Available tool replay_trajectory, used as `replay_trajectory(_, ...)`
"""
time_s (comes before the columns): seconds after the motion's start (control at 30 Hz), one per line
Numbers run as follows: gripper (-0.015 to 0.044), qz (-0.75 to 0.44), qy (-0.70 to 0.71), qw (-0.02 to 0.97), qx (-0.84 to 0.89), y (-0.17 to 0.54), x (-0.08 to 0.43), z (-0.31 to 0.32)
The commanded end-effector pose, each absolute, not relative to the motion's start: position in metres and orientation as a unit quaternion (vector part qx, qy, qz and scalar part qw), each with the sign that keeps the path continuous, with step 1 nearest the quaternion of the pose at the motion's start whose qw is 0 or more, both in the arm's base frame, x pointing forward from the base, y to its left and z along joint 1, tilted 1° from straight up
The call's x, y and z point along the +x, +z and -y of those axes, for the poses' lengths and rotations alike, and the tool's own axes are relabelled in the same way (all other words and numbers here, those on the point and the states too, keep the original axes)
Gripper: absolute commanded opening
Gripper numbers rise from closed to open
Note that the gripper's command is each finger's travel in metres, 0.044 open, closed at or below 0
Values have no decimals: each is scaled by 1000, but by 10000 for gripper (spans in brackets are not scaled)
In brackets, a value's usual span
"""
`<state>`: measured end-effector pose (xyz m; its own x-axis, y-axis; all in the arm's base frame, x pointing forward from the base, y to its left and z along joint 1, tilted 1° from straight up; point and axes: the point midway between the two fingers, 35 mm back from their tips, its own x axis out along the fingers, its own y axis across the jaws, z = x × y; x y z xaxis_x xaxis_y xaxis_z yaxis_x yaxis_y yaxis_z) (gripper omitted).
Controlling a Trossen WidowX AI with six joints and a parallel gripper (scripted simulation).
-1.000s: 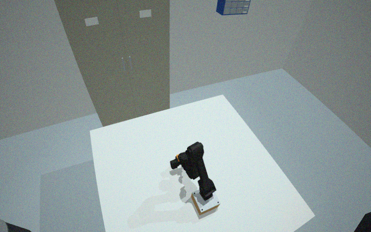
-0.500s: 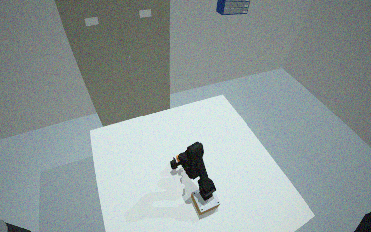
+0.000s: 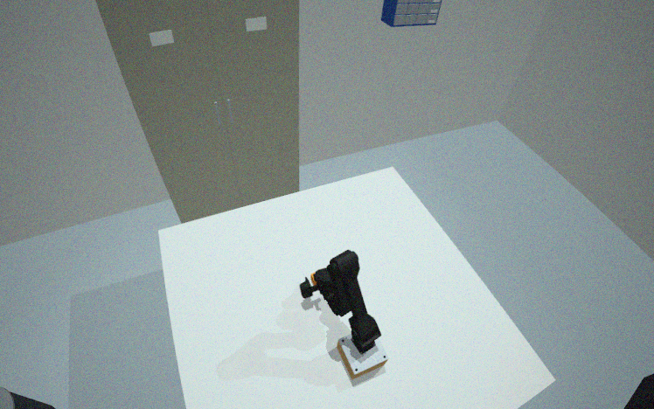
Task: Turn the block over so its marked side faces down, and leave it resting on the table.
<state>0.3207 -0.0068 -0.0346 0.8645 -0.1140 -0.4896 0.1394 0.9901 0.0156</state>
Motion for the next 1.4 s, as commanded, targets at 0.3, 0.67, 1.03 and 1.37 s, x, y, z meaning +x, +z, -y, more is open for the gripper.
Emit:
replay_trajectory(0.3, 440, -274, -65, 959, 23, -36, 326, 7)
replay_trajectory(0.67, 440, -428, -59, 901, 33, 4, 326, 5)
replay_trajectory(1.03, 440, -485, -58, 872, 39, 34, 302, 5)
replay_trajectory(1.37, 440, -508, -57, 859, 38, 35, 308, 6)
